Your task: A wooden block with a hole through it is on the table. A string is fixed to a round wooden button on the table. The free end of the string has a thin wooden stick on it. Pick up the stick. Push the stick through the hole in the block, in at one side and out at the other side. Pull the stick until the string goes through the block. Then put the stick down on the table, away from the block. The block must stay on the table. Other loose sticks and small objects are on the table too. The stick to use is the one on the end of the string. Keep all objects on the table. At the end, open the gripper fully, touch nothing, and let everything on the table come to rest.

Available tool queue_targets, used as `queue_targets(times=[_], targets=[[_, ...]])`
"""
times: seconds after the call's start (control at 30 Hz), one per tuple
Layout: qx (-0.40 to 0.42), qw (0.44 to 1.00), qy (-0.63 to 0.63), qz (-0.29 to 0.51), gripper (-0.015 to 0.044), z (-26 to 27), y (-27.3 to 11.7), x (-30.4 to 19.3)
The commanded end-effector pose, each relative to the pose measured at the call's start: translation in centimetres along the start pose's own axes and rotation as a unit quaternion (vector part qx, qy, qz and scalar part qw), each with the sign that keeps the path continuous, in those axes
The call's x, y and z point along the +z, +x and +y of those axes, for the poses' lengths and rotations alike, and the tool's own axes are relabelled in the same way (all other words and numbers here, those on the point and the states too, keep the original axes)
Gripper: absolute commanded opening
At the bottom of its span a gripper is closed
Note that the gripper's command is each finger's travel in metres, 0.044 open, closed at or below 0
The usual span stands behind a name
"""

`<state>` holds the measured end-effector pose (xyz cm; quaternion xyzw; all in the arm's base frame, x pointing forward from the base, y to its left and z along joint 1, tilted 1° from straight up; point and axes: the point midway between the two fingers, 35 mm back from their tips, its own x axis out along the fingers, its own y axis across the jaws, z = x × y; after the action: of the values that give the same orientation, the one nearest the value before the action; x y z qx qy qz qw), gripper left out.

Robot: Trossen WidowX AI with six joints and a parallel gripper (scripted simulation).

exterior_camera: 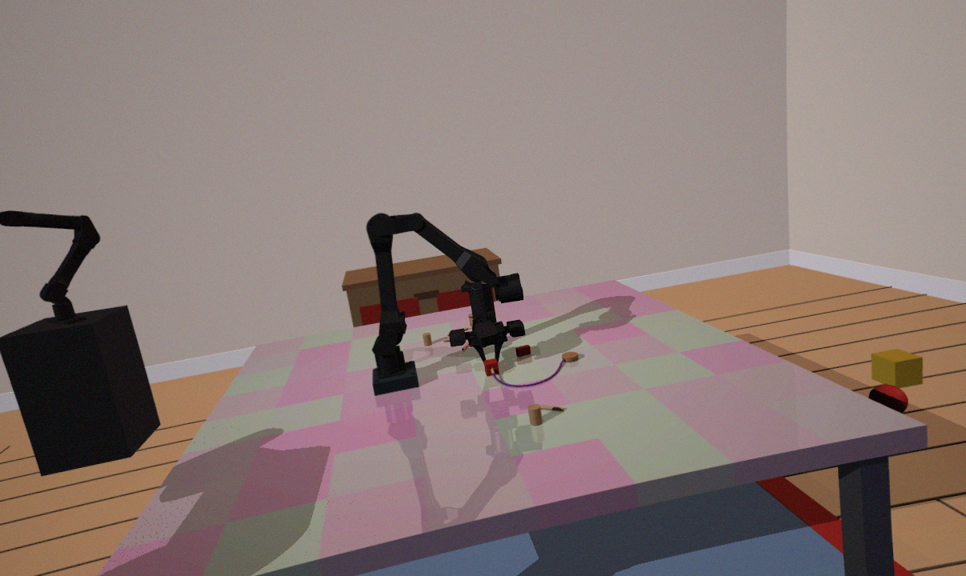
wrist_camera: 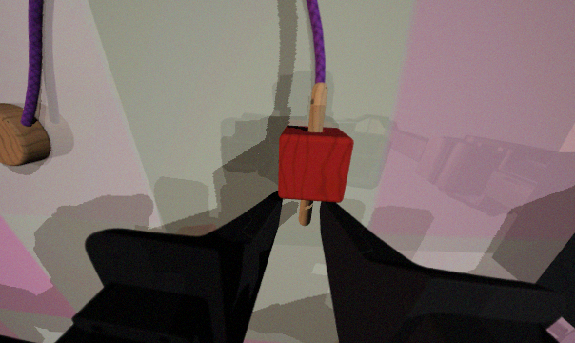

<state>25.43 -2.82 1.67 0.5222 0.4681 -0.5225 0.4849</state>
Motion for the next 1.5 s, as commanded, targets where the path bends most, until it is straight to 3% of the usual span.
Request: queue_targets(times=[0.0,0.1,0.6,1.47], targets=[[0.0,1.0,0.0,0.0,0.0069,0.01,0.0,0.0],[0.0,1.0,0.0,0.0,0.0,0.01,0.0,0.0],[0.0,0.999,-0.012,-0.04,0.0,-0.06,0.23,-0.27],[0.003,0.999,-0.009,-0.041,0.0,-0.04,0.24,-0.75]])
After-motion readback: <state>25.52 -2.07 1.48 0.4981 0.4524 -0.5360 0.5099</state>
